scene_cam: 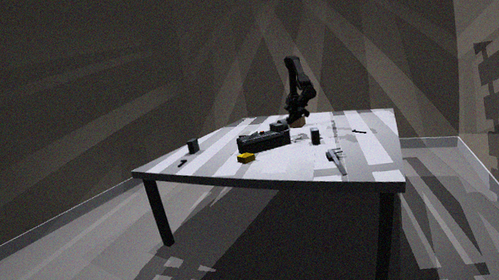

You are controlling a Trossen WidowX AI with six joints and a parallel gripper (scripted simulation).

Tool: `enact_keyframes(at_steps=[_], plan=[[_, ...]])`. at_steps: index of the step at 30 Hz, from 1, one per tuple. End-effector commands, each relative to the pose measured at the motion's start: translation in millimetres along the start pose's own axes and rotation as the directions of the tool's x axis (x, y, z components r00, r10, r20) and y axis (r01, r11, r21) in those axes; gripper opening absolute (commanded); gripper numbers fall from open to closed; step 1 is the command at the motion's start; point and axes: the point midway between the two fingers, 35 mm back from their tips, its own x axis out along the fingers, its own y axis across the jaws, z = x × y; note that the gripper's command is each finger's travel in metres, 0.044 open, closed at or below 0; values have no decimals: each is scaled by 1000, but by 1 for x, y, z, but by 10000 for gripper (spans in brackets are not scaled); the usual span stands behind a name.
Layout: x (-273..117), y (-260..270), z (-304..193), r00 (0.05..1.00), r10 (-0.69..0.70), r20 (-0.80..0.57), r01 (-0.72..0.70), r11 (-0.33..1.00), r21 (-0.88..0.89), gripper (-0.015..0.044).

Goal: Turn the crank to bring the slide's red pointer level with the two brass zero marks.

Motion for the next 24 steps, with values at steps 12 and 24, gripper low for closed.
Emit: enact_keyframes(at_steps=[12, 24], plan=[[-3, 11, 3, 1000, 21, 9, -21, 1000, 14, 0], [-3, 17, 3, 1000, 21, 9, -22, 1000, 14, 0]])
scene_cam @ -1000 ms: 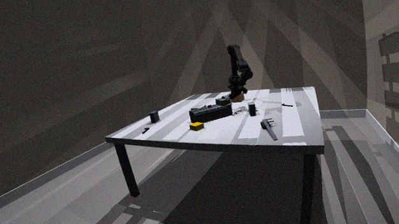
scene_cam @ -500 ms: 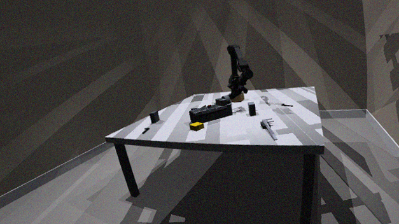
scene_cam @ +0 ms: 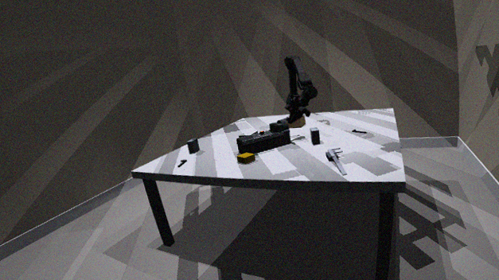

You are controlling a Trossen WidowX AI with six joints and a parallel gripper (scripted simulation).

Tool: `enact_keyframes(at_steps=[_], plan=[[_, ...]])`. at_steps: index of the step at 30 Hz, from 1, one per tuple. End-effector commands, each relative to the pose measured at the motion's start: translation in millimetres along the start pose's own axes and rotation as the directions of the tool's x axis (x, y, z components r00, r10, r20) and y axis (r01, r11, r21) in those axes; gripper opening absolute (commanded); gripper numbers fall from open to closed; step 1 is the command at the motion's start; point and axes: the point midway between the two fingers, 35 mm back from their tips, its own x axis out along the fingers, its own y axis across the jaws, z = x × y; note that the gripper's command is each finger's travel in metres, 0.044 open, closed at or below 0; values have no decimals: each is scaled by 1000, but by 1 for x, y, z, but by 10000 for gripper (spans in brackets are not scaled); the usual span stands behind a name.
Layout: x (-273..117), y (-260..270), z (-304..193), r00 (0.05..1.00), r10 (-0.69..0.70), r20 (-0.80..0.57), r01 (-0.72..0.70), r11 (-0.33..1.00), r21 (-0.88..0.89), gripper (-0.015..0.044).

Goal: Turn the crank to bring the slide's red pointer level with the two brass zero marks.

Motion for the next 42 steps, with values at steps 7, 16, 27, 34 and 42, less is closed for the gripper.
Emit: enact_keyframes(at_steps=[7, 16, 27, 34, 42], plan=[[-1, 14, 1, 1000, 18, 2, -18, 1000, 13, 0], [2, 22, -2, 1000, 19, 2, -19, 1000, 14, 0], [9, 31, -9, 1000, 19, 2, -19, 1000, 14, 0], [15, 35, -15, 1000, 19, 2, -19, 1000, 14, 0], [22, 37, -23, 1000, 19, 2, -19, 1000, 14, 0]])
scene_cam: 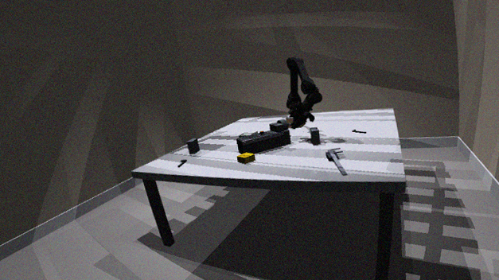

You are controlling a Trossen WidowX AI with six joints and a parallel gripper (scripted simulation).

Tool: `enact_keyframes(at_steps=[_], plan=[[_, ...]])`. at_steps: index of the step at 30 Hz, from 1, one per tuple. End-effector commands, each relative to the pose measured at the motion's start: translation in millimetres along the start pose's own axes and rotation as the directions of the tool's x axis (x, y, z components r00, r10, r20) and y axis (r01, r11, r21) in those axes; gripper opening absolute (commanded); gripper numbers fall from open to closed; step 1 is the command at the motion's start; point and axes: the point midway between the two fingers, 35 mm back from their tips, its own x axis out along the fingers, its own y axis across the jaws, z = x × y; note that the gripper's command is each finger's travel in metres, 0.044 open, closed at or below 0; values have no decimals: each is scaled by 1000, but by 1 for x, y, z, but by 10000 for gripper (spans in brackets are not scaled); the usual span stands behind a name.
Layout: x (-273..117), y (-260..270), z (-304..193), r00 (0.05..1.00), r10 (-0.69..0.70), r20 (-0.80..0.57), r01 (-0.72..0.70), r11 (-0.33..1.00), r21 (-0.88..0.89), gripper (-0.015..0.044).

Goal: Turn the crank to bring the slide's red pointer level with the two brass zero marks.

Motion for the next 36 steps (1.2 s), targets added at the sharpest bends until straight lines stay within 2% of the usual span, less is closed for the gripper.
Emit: enact_keyframes(at_steps=[1, 36], plan=[[7, 2, -7, 1000, 2, -4, -2, 1000, 4, 0], [15, -3, -15, 1000, 2, -4, -2, 1000, 4, 0]])
